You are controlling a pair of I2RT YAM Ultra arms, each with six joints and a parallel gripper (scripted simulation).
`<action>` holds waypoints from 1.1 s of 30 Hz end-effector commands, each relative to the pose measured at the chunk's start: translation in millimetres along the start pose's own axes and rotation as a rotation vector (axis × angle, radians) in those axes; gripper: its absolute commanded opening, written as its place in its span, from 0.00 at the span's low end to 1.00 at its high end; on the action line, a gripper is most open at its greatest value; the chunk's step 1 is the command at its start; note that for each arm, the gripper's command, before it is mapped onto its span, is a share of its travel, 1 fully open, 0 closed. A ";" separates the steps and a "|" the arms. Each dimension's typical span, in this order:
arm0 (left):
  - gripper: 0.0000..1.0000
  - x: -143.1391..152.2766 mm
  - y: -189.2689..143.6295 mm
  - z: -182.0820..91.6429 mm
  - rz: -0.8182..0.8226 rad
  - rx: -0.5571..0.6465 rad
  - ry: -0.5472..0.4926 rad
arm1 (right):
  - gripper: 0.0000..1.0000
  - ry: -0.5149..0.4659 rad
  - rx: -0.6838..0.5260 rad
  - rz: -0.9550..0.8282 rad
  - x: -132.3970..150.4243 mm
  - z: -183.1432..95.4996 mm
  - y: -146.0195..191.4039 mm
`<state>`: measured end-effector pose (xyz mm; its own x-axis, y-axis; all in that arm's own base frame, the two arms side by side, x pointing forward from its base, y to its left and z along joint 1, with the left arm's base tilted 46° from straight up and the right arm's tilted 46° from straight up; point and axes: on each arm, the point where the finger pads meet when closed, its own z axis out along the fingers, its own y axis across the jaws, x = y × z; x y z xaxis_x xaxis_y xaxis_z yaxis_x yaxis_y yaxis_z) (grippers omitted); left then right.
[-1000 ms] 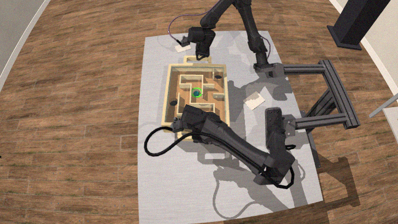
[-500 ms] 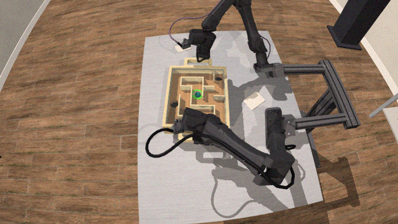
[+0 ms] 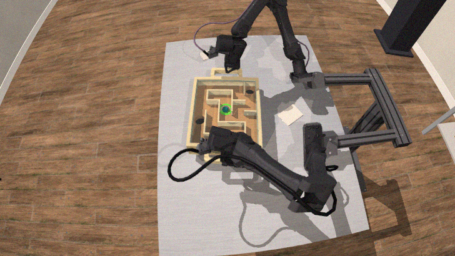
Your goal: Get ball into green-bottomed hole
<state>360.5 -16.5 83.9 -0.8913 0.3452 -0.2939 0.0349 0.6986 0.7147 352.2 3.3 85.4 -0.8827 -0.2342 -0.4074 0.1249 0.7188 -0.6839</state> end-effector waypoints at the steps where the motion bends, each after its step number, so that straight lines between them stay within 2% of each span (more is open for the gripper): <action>1: 0.00 -20.7 -6.9 -17.0 -0.023 0.044 -0.108 | 0.00 -0.096 0.001 0.004 -15.8 -15.1 -1.6; 16: 0.00 -26.5 -1.2 -8.9 -0.053 0.045 -0.120 | 0.00 -0.101 0.005 0.034 -20.7 -5.2 -6.4; 18: 0.00 -19.1 -5.4 -2.8 -0.038 0.047 -0.114 | 0.00 -0.091 0.007 0.013 -9.8 1.6 -2.5; 25: 0.00 -21.4 -2.6 3.7 -0.053 0.045 -0.121 | 0.00 -0.097 0.011 0.032 -14.1 8.0 -4.5; 27: 0.00 -19.5 -3.0 6.5 -0.051 0.044 -0.118 | 0.00 -0.117 0.006 0.055 -29.3 3.1 -6.4; 33: 0.00 -21.7 -0.5 7.9 -0.060 0.042 -0.119 | 0.00 -0.111 0.007 0.049 -26.2 4.6 -5.9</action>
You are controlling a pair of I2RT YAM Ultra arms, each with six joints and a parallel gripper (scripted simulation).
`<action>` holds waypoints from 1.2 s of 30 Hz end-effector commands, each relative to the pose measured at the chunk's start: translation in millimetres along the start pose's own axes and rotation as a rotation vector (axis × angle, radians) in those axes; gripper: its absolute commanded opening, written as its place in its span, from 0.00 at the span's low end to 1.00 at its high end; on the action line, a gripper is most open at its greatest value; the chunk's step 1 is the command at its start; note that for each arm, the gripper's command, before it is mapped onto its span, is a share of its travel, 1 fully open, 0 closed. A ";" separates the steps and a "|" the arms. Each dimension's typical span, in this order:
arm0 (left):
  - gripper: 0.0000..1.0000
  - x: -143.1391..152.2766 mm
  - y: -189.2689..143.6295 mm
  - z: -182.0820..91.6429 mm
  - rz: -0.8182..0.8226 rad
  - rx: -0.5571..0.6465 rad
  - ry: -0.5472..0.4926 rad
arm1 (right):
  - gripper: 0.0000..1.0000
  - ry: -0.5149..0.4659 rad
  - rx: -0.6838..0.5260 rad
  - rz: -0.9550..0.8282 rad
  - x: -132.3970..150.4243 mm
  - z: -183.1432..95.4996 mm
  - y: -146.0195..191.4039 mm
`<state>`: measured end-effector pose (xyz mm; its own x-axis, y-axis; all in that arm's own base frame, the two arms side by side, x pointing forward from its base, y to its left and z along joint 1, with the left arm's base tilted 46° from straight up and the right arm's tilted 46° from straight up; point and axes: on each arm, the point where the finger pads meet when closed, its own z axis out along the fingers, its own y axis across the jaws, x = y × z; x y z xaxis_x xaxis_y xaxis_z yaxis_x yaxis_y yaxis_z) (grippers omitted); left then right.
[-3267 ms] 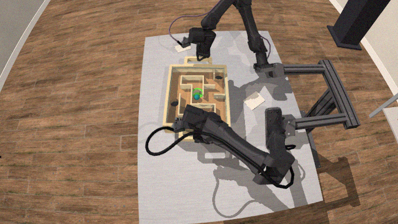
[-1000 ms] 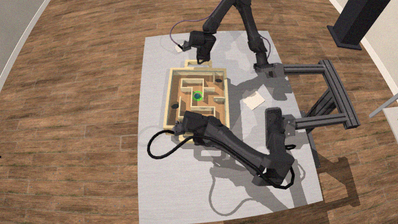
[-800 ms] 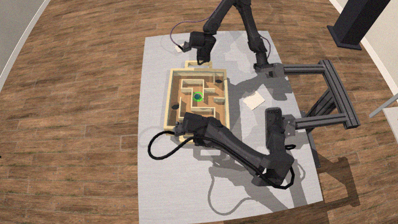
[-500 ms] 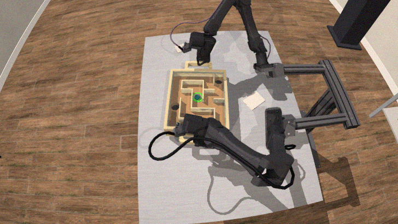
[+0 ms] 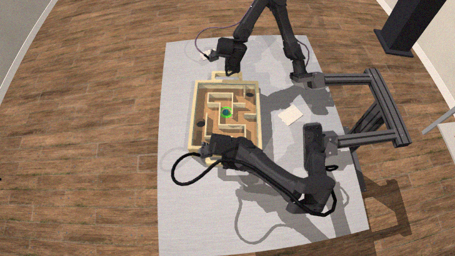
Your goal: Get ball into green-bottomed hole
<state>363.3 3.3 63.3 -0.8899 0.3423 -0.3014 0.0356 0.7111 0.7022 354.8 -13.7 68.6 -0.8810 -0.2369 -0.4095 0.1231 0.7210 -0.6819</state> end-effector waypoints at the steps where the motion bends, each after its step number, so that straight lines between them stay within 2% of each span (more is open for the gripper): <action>1: 0.00 -24.9 -5.7 -11.9 -0.031 0.023 -0.098 | 0.00 -0.090 0.014 0.032 -25.4 -13.1 -4.0; 5: 0.00 -34.9 0.9 -17.8 -0.056 0.026 -0.125 | 0.00 -0.093 0.014 0.036 -24.9 -14.2 -4.9; 7: 0.00 -22.9 -2.9 -12.6 -0.033 0.026 -0.104 | 0.00 -0.093 0.013 0.032 -24.0 -14.7 -3.5; 9: 0.00 -30.0 0.5 -14.9 -0.049 0.025 -0.117 | 0.00 -0.086 0.014 0.022 -19.1 -13.2 -2.2; 11: 0.00 -34.3 2.9 -16.0 -0.058 0.025 -0.124 | 0.00 -0.102 0.011 0.053 -34.4 -16.3 -2.8; 13: 0.00 -28.9 0.9 -13.9 -0.048 0.025 -0.115 | 0.00 -0.111 0.010 0.067 -37.6 -19.6 -6.0; 14: 0.36 -29.2 1.0 -14.3 -0.049 0.025 -0.115 | 0.00 -0.115 0.009 0.067 -38.7 -20.2 -6.5; 17: 0.36 -29.4 0.6 -14.6 -0.048 0.025 -0.116 | 0.00 -0.115 0.009 0.068 -38.8 -20.4 -6.6; 19: 0.36 -21.6 -9.1 -4.3 -0.012 0.023 -0.080 | 0.00 -0.115 0.009 0.068 -38.8 -20.4 -6.6; 30: 0.36 -22.6 -6.4 -7.8 -0.016 0.022 -0.086 | 0.00 -0.115 0.009 0.068 -38.8 -20.4 -6.6; 31: 0.36 -22.6 -6.4 -7.8 -0.016 0.022 -0.086 | 0.36 -0.115 0.009 0.068 -38.8 -20.4 -6.6; 34: 0.36 -22.6 -6.4 -7.8 -0.016 0.022 -0.086 | 0.36 -0.115 0.009 0.068 -38.8 -20.4 -6.6; 35: 0.36 -19.5 -5.0 -6.9 -0.020 0.019 -0.080 | 0.36 -0.073 0.017 0.020 -22.6 -8.5 2.4; 36: 0.36 -22.6 -6.4 -7.8 -0.018 0.022 -0.086 | 0.36 -0.088 0.013 0.034 -31.9 -11.7 2.7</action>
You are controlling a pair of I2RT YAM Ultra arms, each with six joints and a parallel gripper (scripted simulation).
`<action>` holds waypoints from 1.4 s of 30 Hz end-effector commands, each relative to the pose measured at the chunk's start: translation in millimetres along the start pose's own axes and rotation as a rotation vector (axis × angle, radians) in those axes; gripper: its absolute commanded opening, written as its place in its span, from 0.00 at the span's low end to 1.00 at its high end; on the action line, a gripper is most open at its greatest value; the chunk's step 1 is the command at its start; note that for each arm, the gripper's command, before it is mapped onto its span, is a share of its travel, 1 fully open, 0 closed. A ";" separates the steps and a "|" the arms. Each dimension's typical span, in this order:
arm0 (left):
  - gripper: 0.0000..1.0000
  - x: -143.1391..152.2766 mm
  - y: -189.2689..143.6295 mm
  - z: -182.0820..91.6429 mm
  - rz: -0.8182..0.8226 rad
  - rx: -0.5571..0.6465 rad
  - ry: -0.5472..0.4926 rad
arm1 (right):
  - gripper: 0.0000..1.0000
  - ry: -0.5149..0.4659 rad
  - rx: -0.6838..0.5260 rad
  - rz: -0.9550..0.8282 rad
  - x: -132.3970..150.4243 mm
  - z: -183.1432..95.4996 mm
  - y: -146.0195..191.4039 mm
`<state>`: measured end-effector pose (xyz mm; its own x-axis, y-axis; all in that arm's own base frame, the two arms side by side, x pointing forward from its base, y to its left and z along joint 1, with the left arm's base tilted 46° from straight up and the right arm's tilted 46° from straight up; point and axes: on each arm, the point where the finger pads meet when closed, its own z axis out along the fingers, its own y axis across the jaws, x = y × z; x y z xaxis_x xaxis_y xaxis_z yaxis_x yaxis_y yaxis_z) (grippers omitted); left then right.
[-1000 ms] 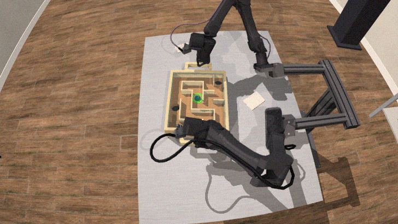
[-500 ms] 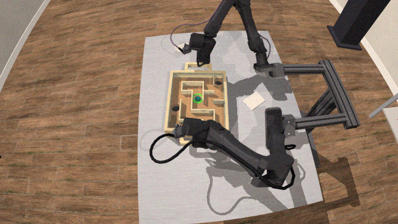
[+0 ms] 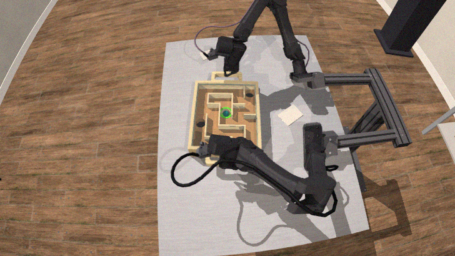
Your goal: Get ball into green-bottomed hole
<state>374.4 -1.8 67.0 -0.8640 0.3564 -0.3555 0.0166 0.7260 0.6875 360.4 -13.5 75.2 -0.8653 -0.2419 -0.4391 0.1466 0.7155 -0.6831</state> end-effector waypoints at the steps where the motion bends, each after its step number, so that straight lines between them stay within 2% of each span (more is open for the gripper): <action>1: 0.36 -10.1 -6.1 -6.7 0.009 0.014 -0.030 | 0.36 -0.050 -0.001 0.002 -16.6 -8.1 7.4; 11: 0.36 -10.1 -6.1 -6.7 0.009 0.014 -0.030 | 0.36 -0.067 -0.004 0.023 -21.6 -13.1 1.8; 12: 0.36 -18.7 5.4 -18.7 -0.029 0.002 -0.052 | 0.36 -0.067 -0.004 0.023 -21.6 -13.1 1.8; 17: 0.36 -13.2 2.9 -21.6 -0.018 0.002 -0.037 | 0.36 -0.067 -0.004 0.023 -21.6 -13.1 1.8; 28: 0.36 -12.3 3.1 -53.4 -0.019 0.004 -0.038 | 0.36 -0.067 -0.004 0.024 -21.6 -13.1 1.8; 33: 0.36 -10.3 0.1 -57.7 -0.008 0.004 -0.028 | 0.36 -0.067 -0.004 0.024 -21.6 -13.1 1.8; 38: 0.36 -11.5 3.2 -74.0 -0.019 0.005 -0.037 | 0.36 -0.067 -0.004 0.024 -21.6 -13.1 1.8; 42: 0.36 -9.9 0.1 -71.3 -0.008 0.003 -0.027 | 0.36 -0.067 -0.004 0.024 -21.6 -13.1 1.8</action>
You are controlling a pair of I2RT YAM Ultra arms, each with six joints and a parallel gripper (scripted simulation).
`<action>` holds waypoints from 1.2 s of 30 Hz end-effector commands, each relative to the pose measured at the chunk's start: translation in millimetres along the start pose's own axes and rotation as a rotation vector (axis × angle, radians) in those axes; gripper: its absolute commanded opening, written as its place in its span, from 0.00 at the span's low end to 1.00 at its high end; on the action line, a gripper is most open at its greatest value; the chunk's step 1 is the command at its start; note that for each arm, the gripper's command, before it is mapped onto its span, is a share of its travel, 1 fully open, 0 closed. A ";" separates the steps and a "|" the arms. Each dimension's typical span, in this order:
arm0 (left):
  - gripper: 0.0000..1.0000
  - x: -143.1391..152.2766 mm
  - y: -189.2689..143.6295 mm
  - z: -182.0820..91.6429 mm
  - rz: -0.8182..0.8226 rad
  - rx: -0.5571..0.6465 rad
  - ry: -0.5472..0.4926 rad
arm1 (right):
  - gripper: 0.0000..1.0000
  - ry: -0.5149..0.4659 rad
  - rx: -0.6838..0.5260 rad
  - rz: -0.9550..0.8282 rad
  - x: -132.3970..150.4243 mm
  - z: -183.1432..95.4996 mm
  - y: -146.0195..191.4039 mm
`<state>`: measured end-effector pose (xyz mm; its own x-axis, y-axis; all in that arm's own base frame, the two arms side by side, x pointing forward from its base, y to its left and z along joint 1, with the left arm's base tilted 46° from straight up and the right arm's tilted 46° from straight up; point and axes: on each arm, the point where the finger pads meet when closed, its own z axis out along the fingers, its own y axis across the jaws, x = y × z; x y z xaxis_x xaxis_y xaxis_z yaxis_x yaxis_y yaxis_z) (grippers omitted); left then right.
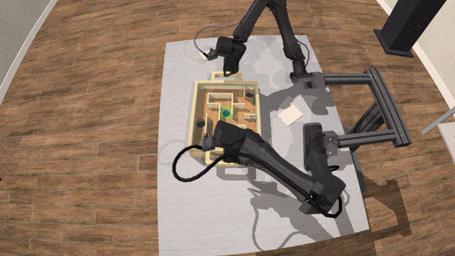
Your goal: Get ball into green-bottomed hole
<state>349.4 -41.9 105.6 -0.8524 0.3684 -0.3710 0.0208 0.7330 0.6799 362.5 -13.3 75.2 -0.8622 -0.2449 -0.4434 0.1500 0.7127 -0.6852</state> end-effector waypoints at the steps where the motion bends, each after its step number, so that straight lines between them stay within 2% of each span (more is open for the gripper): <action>1: 0.36 -3.5 3.2 -10.5 -0.006 -0.009 -0.004 | 0.36 -0.061 -0.008 0.023 -19.8 -13.8 1.3; 7: 0.36 -5.1 3.2 -12.0 -0.008 -0.008 -0.009 | 0.36 -0.061 -0.008 0.023 -19.8 -13.8 1.3; 9: 0.36 7.7 0.3 -7.2 0.019 -0.013 0.014 | 0.36 -0.061 -0.008 0.023 -19.8 -13.8 1.3; 11: 0.36 7.7 0.3 -7.2 0.019 -0.013 0.014 | 0.36 -0.061 -0.008 0.023 -19.8 -13.8 1.3; 12: 0.36 12.8 -0.5 -5.4 0.028 -0.015 0.022 | 0.36 -0.068 -0.010 0.042 -26.1 -21.7 -3.3; 14: 0.36 4.4 1.5 -8.5 0.010 -0.012 0.007 | 0.36 -0.055 -0.007 0.033 -20.9 -24.9 -2.3; 22: 0.36 4.5 1.5 -8.5 0.011 -0.012 0.007 | 0.36 -0.056 -0.011 0.032 -19.5 -46.6 -1.5; 25: 0.36 4.5 1.5 -8.5 0.011 -0.012 0.007 | 0.36 -0.049 -0.009 0.021 -17.6 -44.3 1.2; 36: 0.36 4.5 1.5 -8.5 0.011 -0.012 0.007 | 0.36 -0.058 -0.017 0.036 -19.1 -78.5 -1.8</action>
<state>344.3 -38.7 105.7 -0.8634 0.3572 -0.3564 0.0177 0.7274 0.6860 342.2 25.7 106.1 -0.8509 -0.2595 -0.4567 0.1431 0.7221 -0.6768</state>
